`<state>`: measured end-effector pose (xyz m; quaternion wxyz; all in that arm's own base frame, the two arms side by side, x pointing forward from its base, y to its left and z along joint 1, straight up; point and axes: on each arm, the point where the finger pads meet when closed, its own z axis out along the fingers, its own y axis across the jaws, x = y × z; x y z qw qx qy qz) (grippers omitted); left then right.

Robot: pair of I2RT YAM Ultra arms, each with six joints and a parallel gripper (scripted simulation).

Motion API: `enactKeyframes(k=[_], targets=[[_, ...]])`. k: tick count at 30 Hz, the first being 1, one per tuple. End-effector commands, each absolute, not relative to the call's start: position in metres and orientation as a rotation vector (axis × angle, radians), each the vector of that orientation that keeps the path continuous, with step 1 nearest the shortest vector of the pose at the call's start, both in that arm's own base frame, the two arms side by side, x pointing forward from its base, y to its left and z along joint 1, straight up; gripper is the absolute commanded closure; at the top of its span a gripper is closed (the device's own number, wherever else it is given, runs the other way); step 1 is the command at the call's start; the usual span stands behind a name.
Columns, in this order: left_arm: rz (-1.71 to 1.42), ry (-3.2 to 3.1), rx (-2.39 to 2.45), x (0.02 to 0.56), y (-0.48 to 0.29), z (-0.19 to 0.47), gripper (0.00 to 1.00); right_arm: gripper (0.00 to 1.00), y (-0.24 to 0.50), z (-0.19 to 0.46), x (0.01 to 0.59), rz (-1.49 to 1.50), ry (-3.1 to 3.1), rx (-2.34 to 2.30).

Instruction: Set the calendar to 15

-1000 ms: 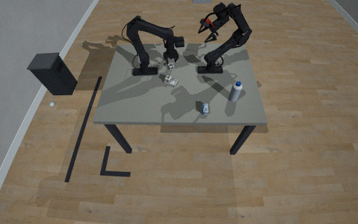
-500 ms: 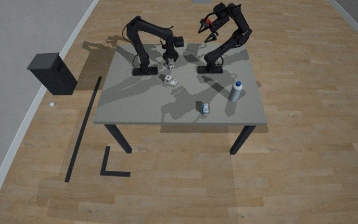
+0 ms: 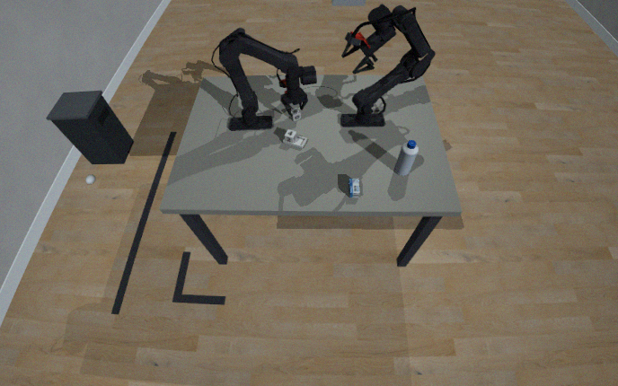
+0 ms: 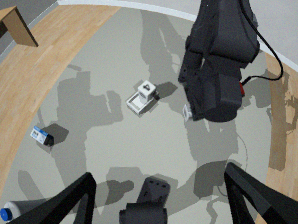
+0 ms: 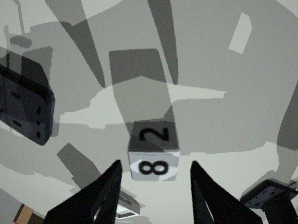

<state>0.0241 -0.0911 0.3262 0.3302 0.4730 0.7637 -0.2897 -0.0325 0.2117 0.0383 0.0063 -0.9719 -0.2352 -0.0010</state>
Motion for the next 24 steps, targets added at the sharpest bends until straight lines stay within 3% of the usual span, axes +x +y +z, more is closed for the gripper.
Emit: enactKeyframes(k=[1, 12, 13, 24], targets=[[-0.756, 2.001, 1.246, 0.023, -0.091, 0.327, 0.00, 0.36, 0.210, 0.028, -0.034, 0.003, -0.760, -3.044], [-0.756, 2.001, 1.246, 0.023, -0.091, 0.327, 0.00, 0.36, 0.210, 0.016, -0.034, 0.003, -0.760, -3.044], [-0.756, 2.001, 1.246, 0.023, -0.091, 0.327, 0.00, 0.44, 0.210, 0.016, -0.034, 0.003, -0.760, -3.044], [-0.756, 2.001, 1.246, 0.023, -0.091, 0.327, 0.00, 0.57, 0.212, 0.020, -0.033, -0.001, -0.744, -3.041]])
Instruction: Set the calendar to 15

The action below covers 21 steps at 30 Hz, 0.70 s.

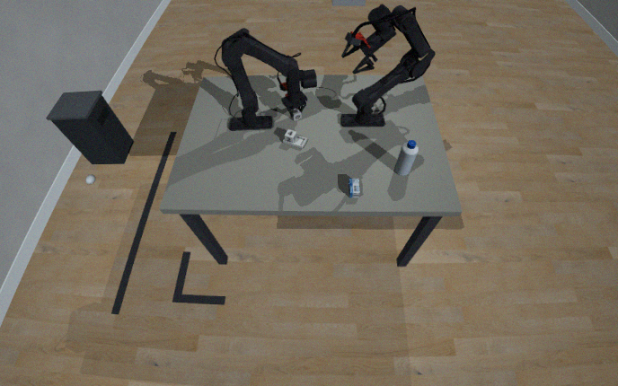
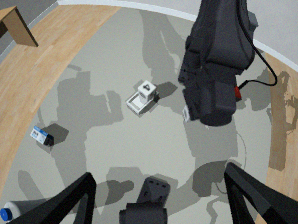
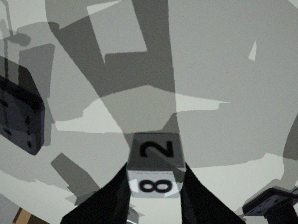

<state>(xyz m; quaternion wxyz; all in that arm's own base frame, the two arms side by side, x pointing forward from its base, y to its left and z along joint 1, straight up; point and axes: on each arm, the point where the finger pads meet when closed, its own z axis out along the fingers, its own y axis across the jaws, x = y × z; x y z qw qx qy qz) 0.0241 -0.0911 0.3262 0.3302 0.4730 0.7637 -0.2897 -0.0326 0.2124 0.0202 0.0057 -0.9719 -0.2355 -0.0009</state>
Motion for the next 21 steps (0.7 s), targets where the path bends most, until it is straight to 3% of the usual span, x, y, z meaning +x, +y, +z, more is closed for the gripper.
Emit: enactKeyframes(k=[1, 8, 11, 12, 15, 21], targets=[[-0.756, 2.001, 1.246, 0.023, -0.091, 0.327, 0.00, 0.59, 0.212, 0.020, -0.033, -0.001, -0.744, -3.041], [-0.756, 2.001, 1.246, 0.023, -0.091, 0.327, 0.00, 0.66, 0.212, 0.020, -0.033, -0.001, -0.744, -3.041], [-0.756, 2.001, 1.246, 0.023, -0.091, 0.327, 0.00, 1.00, 0.212, 0.020, -0.033, -0.001, -0.744, -3.041], [-0.756, 2.001, 1.246, 0.023, -0.091, 0.327, 0.00, 1.00, 0.212, 0.020, -0.033, -0.001, -0.744, -3.041], [-0.756, 2.001, 1.246, 0.023, -0.091, 0.327, 0.00, 0.66, 0.213, 0.028, -0.033, -0.002, -0.753, -3.031], [-0.756, 2.001, 1.246, 0.023, -0.091, 0.327, 0.00, 0.65, 0.213, 0.055, -0.033, -0.002, -0.753, -3.031]])
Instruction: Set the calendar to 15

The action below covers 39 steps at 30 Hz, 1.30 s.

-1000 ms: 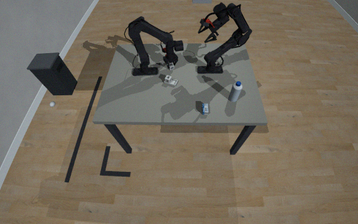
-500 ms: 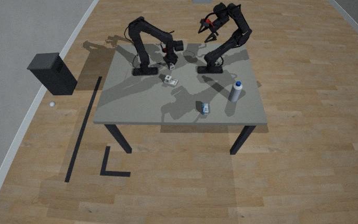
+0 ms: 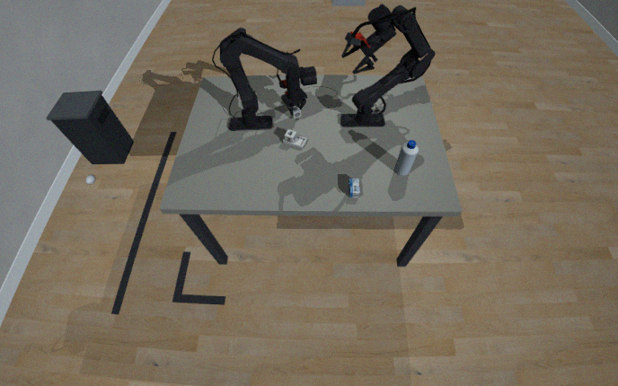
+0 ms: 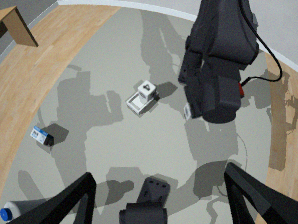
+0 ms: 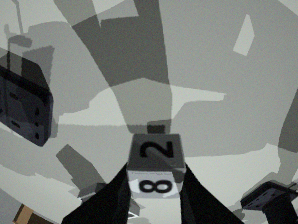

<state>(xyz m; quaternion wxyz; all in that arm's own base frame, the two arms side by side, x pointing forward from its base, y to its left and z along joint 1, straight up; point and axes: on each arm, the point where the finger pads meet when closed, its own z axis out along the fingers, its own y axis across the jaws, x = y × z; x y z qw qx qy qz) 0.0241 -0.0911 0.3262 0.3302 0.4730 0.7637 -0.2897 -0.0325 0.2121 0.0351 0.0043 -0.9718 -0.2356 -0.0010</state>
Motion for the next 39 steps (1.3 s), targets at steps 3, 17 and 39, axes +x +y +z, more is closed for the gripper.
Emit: enactKeyframes(k=[3, 17, 39], targets=[[-0.756, 2.001, 1.246, 0.023, -0.091, 0.327, 0.00, 0.65, 0.213, 0.077, -0.033, -0.002, -0.753, -3.031], [-0.756, 2.001, 1.246, 0.023, -0.091, 0.327, 0.00, 0.65, 0.205, 0.104, -0.027, 0.001, -0.625, -3.094], [-0.756, 2.001, 1.246, 0.023, -0.091, 0.327, 0.00, 0.65, 0.226, 0.110, 0.045, -0.009, 1.057, -2.940]])
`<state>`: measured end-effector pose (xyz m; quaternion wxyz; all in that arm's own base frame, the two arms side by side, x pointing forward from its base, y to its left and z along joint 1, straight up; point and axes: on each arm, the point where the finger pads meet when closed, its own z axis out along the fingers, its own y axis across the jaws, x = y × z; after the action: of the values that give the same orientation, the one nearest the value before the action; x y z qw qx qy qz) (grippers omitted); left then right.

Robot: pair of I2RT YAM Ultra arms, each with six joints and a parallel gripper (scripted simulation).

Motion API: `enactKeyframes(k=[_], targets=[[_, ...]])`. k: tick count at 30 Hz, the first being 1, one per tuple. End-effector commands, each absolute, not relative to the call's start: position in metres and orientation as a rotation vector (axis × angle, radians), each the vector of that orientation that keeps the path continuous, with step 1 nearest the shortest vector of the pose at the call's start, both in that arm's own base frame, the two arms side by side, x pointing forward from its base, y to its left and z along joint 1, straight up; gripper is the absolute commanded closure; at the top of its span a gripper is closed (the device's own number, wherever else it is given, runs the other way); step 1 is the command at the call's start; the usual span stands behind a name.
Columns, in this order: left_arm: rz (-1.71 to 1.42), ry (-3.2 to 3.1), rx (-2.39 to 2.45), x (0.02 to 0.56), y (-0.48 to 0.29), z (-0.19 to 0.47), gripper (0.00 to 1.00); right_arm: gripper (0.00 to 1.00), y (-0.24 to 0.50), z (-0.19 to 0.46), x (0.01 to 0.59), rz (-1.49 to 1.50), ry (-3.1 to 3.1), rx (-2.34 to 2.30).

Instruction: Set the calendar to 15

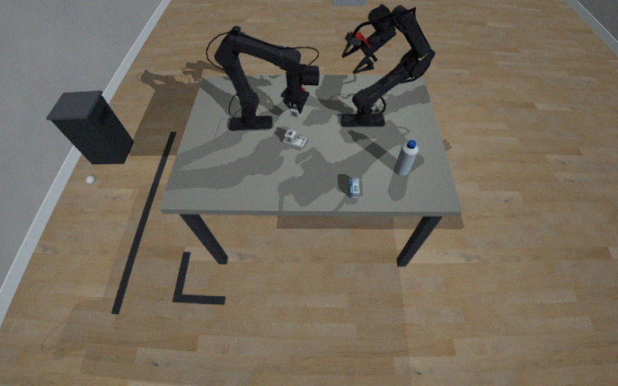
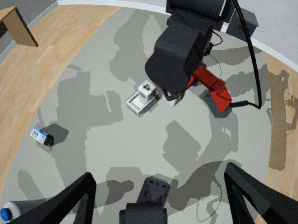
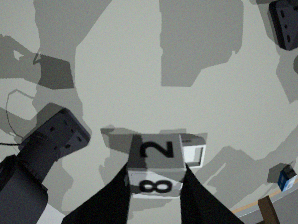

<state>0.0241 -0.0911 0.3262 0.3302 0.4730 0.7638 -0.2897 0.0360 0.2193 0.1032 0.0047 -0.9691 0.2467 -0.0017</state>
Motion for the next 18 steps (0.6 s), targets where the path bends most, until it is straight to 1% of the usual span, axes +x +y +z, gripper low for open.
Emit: enactKeyframes(k=[1, 10, 12, 18], targets=[[-0.756, 2.001, 1.246, 0.023, -0.091, 0.327, 0.00, 0.65, 0.226, 0.110, 0.048, -0.009, 1.123, -2.916], [-0.756, 2.001, 1.246, 0.023, -0.091, 0.327, 0.00, 0.65, 0.229, 0.110, 0.078, -0.010, 1.719, -2.609], [-0.756, 2.001, 1.246, 0.023, -0.091, 0.327, 0.00, 0.65, 0.229, 0.110, 0.078, -0.010, 1.719, -2.609], [-0.756, 2.001, 1.246, 0.023, -0.091, 0.327, 0.00, 0.65, 0.232, 0.110, 0.098, -0.010, 2.108, -2.305]])
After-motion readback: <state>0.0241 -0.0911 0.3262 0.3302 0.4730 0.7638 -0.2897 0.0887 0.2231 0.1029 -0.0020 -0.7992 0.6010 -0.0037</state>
